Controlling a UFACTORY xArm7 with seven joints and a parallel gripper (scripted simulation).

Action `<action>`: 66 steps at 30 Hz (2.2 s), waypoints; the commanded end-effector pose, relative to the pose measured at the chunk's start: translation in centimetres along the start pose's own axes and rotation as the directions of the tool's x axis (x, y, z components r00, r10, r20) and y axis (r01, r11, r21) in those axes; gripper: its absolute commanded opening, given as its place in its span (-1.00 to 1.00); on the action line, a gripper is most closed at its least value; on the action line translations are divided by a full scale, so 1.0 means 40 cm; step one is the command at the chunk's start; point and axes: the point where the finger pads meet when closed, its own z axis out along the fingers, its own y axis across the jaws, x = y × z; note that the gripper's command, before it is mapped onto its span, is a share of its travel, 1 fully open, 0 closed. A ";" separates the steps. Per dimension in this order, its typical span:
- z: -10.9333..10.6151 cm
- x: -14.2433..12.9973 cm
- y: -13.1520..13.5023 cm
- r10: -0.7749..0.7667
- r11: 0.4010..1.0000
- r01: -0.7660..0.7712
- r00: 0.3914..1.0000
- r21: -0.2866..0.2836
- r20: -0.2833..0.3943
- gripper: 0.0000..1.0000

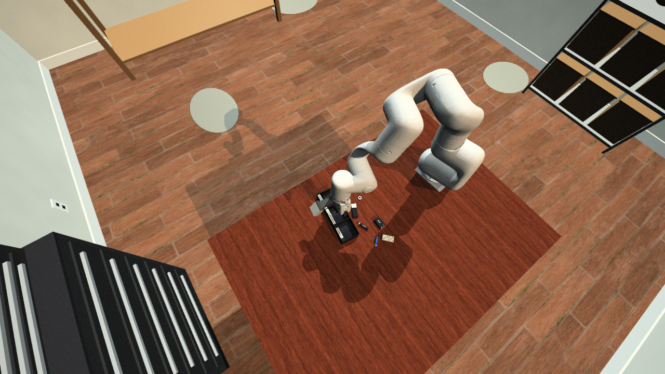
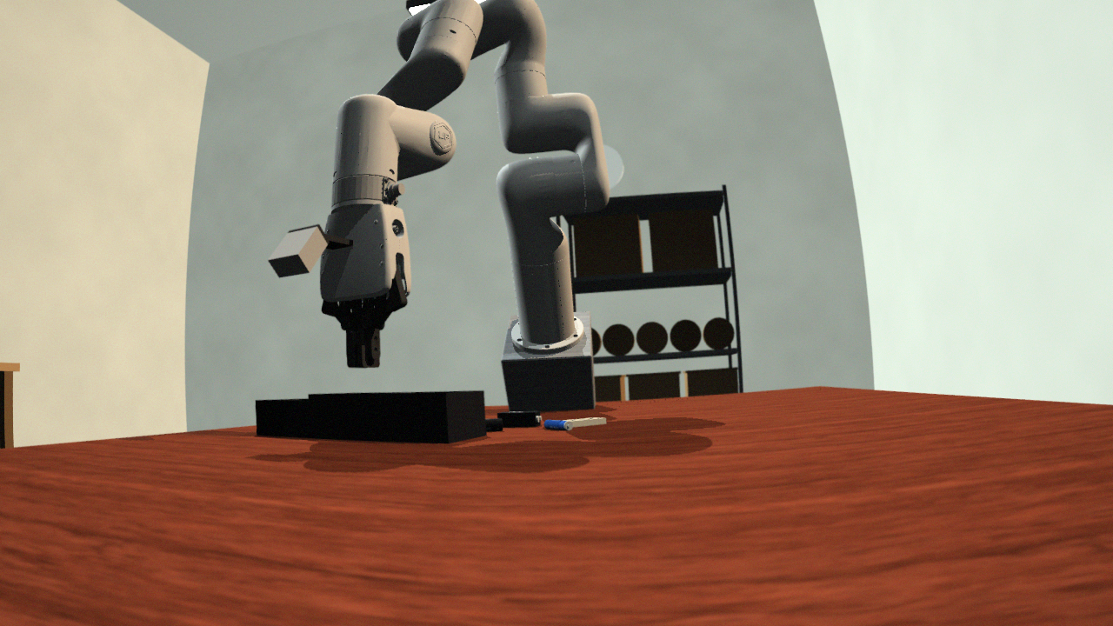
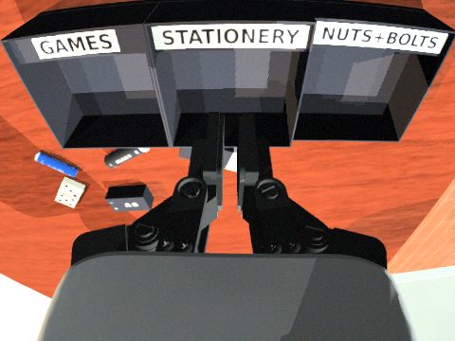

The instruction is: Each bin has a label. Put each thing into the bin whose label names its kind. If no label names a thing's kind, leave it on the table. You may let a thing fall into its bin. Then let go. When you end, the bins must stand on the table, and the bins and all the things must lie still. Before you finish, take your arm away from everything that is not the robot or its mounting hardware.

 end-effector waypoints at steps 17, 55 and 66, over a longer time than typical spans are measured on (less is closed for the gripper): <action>-0.004 -0.002 -0.188 0.000 1.000 0.000 1.000 0.000 -0.002 -0.85; 0.144 -0.003 -0.211 0.000 1.000 0.000 1.000 0.000 -0.002 -0.85; 0.144 -0.003 -0.210 0.000 1.000 0.000 1.000 0.000 -0.002 -0.85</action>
